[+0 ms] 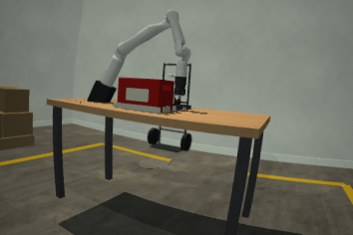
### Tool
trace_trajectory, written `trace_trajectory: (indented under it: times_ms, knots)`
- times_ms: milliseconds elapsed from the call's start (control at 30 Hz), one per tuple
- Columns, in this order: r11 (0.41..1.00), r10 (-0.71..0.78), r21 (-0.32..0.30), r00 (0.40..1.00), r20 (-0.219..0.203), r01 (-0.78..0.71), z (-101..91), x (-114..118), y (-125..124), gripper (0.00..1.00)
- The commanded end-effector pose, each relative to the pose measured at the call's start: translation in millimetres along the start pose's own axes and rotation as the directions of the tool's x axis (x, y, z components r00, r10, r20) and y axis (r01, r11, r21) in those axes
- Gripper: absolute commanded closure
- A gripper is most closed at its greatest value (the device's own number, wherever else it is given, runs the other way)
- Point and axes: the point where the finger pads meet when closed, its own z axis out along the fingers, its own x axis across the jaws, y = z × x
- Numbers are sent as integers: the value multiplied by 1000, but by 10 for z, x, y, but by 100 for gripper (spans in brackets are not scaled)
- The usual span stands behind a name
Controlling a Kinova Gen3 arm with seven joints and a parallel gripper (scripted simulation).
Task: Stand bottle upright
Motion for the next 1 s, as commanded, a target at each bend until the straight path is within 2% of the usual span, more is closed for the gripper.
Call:
trace_trajectory:
  times_ms: [0, 300, 333, 967]
  knots:
    - [1000, -6, -8, 1000, -1, 6, 8, 13, 34, 0]
    - [1000, -6, -8, 1000, -1, 6, 8, 13, 34, 0]
    - [1000, -6, -8, 1000, -1, 6, 8, 13, 34, 100]
    - [1000, -6, -7, 1000, -1, 6, 8, 13, 32, 100]
